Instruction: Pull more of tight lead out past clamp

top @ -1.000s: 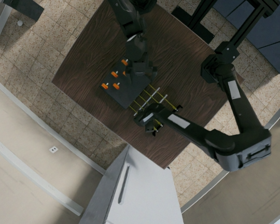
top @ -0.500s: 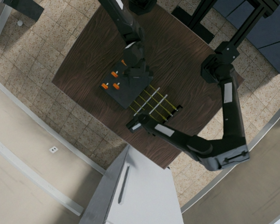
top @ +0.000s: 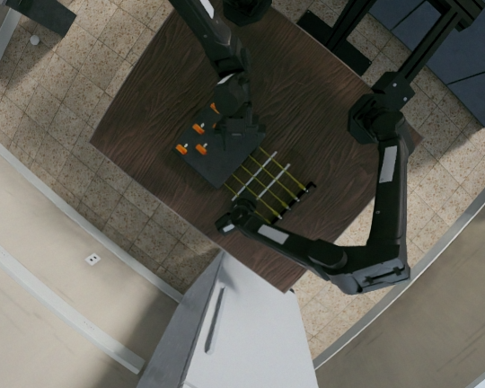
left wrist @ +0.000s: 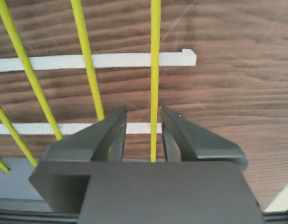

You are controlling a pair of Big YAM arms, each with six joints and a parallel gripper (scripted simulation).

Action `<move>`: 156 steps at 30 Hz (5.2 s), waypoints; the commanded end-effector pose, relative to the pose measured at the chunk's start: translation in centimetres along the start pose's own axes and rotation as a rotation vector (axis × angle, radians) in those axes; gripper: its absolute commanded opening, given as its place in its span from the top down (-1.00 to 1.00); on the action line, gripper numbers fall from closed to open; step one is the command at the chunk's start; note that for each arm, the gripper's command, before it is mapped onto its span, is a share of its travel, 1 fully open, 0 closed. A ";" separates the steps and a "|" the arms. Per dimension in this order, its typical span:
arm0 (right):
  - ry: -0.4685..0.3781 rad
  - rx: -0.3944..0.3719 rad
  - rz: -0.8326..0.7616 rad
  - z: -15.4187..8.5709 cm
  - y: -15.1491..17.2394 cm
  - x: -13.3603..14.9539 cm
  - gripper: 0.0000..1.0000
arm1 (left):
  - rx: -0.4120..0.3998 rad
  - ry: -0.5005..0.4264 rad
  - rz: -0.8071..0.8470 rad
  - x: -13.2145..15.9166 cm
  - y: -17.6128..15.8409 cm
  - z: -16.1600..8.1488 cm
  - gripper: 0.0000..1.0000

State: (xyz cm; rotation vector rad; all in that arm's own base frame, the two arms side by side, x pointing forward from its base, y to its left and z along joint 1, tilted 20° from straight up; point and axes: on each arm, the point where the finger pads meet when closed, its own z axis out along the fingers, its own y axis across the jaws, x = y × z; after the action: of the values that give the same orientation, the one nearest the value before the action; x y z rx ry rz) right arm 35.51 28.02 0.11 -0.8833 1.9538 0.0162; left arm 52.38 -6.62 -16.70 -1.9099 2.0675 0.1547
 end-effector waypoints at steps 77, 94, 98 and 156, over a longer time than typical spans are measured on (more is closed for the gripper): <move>-0.029 0.004 0.006 0.1 -0.1 -1.2 -1.00 | 0.035 0.007 -0.027 0.6 -2.0 -2.3 1.00; -0.029 0.004 0.006 0.1 -0.1 -1.2 -1.00 | 0.099 -0.038 0.268 0.7 -1.7 -3.3 -1.00; -0.029 0.004 0.006 0.1 -0.1 -1.2 -1.00 | 0.160 -0.102 0.465 0.7 -1.6 -4.9 -1.00; 0.040 0.056 0.057 2.6 -3.2 0.3 -1.00 | 0.536 -0.384 1.476 1.0 -0.5 -12.9 0.36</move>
State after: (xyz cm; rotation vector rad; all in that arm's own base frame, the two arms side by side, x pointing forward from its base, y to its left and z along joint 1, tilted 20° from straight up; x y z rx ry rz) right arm 36.31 27.15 -0.14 -0.8607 1.9720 0.0013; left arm 50.38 -10.33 -3.71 0.3126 2.3576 0.2733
